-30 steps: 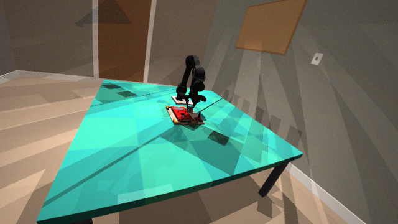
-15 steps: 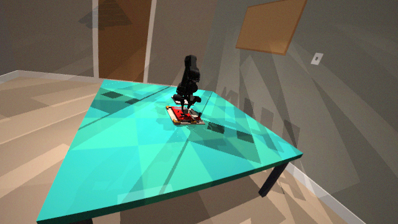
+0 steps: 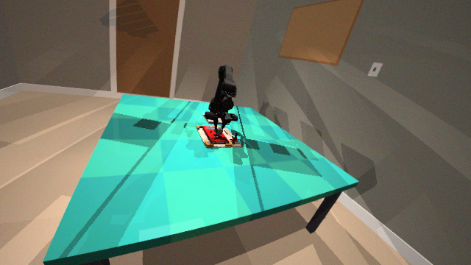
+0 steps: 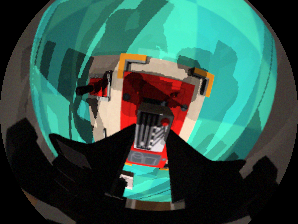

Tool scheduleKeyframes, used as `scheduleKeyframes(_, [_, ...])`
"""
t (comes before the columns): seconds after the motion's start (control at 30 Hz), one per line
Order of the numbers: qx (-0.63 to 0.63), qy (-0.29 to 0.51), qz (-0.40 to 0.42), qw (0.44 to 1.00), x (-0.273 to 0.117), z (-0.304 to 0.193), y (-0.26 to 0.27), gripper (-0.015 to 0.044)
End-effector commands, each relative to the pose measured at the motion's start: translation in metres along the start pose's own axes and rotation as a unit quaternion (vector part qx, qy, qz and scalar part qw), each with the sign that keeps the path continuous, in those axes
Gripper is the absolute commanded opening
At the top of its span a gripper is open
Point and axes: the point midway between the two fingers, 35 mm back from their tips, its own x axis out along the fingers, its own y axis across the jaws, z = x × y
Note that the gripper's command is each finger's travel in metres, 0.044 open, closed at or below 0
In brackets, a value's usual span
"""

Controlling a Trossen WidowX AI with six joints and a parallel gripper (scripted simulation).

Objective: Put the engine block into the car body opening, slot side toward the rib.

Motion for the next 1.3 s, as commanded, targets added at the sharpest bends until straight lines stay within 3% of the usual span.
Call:
scheduleKeyframes(0.0, [0.007, 0.000, -0.001, 1.000, 0.0004, -0.0002, -0.0009, 0.0159])
scheduleKeyframes(1.27, [0.010, 0.000, -0.001, 1.000, 0.0034, -0.0001, -0.0016, 0.0159])
